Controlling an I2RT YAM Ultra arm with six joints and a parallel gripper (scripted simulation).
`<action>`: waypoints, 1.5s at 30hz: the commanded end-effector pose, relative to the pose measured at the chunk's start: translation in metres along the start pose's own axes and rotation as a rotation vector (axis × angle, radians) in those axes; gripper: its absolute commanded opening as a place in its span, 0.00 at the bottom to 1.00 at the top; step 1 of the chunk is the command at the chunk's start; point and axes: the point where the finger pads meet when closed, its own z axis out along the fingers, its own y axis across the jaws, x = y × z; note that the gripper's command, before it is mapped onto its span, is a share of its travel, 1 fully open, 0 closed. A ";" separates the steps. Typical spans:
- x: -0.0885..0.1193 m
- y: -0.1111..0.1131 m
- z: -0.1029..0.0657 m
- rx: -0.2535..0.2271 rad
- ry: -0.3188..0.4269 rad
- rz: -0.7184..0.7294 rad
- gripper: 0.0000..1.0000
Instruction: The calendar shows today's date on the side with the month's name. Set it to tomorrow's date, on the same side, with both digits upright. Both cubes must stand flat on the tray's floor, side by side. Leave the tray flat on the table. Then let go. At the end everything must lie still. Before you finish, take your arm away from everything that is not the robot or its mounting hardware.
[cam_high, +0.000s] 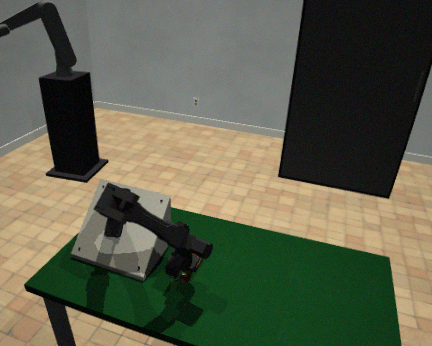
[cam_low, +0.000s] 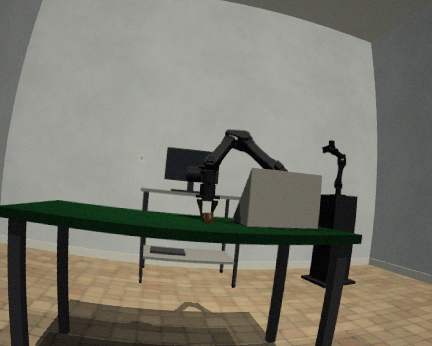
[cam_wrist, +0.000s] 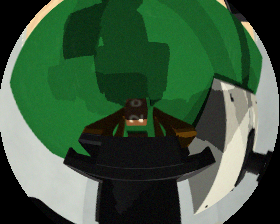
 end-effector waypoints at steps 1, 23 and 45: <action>-0.001 0.006 -0.003 -0.023 -0.003 0.001 0.45; -0.001 0.006 -0.002 -0.023 -0.003 0.001 0.45; -0.001 0.006 -0.002 -0.023 -0.003 0.001 0.26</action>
